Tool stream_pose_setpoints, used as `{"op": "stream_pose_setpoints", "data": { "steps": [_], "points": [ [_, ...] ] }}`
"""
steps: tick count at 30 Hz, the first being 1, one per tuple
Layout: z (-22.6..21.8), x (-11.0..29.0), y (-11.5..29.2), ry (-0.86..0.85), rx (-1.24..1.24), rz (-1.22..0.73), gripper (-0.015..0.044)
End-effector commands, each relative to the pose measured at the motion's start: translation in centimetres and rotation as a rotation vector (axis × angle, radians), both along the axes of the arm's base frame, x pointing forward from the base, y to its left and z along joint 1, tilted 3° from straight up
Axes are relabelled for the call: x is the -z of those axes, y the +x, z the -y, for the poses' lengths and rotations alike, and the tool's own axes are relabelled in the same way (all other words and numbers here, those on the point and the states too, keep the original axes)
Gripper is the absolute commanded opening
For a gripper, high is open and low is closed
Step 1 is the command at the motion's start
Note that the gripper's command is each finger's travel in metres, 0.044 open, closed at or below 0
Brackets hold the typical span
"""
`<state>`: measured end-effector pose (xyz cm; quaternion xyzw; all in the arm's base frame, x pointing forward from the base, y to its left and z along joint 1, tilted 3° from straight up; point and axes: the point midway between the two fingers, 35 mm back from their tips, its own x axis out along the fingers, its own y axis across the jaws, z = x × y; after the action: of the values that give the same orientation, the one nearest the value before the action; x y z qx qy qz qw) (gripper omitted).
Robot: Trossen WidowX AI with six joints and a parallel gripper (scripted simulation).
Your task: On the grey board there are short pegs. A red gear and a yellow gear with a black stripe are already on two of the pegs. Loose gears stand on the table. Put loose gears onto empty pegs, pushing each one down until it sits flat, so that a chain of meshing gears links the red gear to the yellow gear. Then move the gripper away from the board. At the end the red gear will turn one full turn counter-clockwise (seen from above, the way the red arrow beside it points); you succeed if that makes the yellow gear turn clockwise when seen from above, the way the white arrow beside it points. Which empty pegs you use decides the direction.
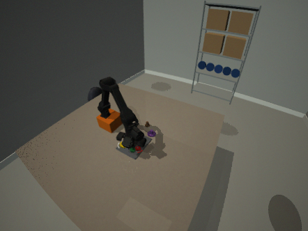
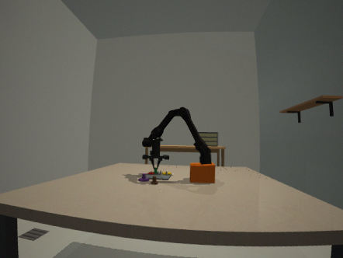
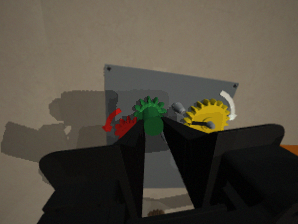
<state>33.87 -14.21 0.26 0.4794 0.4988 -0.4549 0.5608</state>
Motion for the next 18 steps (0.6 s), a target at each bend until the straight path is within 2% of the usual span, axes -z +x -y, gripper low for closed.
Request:
{"op": "stream_pose_setpoints", "data": {
  "steps": [1, 3, 7, 12, 15, 18],
  "points": [
    [0.0, -0.1, 0.0, 0.002, -0.004, 0.0, 0.0105],
    [0.0, -0.2, 0.0, -0.001, -0.037, -0.001, 0.014],
    [0.1, -0.9, 0.0, -0.004, -0.069, -0.002, 0.014],
    [0.0, -4.3, -0.3, -0.005, -0.078, -0.002, 0.014],
    [0.0, -4.8, -0.4, -0.005, -0.08, -0.002, 0.014],
    [-2.4, -4.1, 0.4, -0.014, -0.17, -0.002, 0.0219]
  ]
}}
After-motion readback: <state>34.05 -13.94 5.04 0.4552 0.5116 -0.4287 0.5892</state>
